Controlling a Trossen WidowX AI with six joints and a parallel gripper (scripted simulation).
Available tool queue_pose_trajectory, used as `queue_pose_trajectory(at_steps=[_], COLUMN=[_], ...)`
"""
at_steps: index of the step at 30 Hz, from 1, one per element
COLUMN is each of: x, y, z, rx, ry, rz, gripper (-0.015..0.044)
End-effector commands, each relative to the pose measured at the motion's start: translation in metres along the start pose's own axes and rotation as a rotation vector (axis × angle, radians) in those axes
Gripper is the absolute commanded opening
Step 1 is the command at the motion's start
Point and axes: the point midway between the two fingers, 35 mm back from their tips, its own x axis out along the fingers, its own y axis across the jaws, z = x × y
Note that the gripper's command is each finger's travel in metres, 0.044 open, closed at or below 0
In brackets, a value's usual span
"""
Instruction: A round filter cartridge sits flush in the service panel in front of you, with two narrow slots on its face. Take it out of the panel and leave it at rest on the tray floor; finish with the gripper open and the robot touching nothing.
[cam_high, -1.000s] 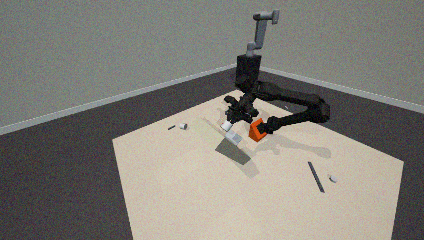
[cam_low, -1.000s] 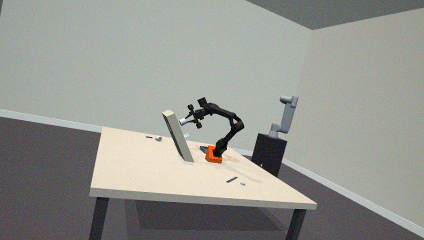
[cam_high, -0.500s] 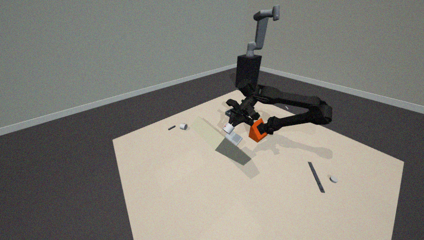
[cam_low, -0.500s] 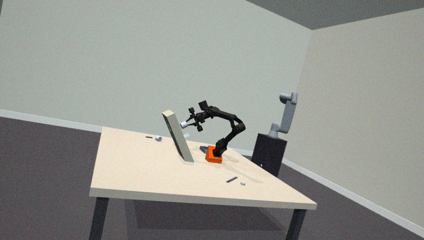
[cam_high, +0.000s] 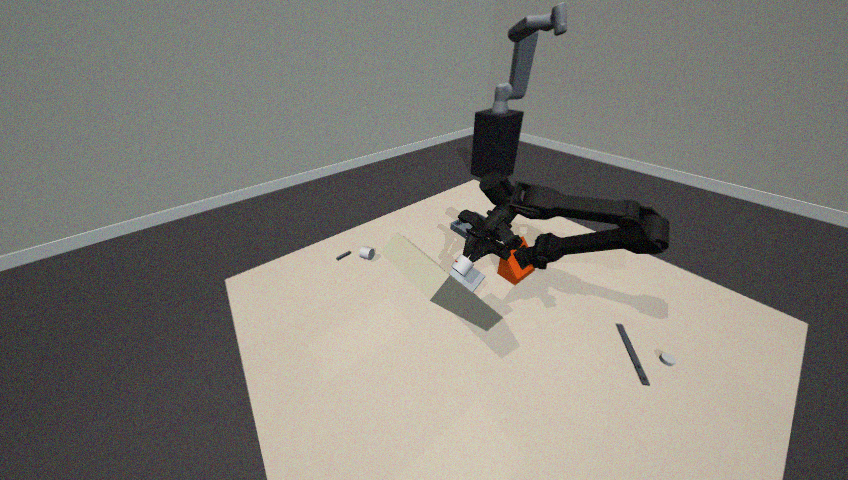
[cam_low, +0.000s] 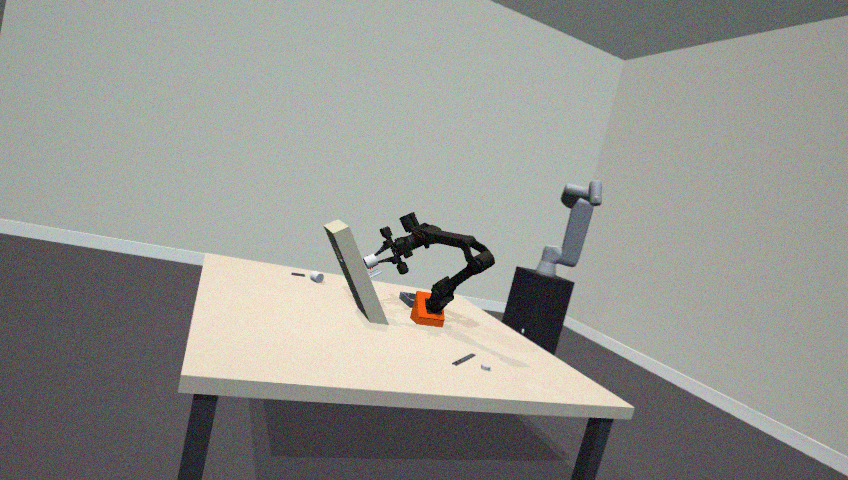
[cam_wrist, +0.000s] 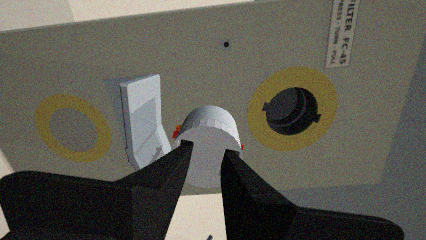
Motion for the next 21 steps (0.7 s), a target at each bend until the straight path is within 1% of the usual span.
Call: queue_pose_trajectory(at_steps=[1, 2, 3, 16, 21], x=[0.0, 0.0, 0.0, -0.001, -0.007], y=[-0.002, -0.002, -0.002, 0.002, -0.045], z=[0.0, 0.0, 0.0, 0.001, 0.013], rx=[-0.006, -0.006, -0.006, -0.02, -0.021], ry=[0.0, 0.0, 0.0, -0.005, -0.005], rz=[-0.003, -0.003, -0.003, -0.011, -0.011], gripper=[0.0079, 0.0105, 0.0108, 0.0108, 0.0108])
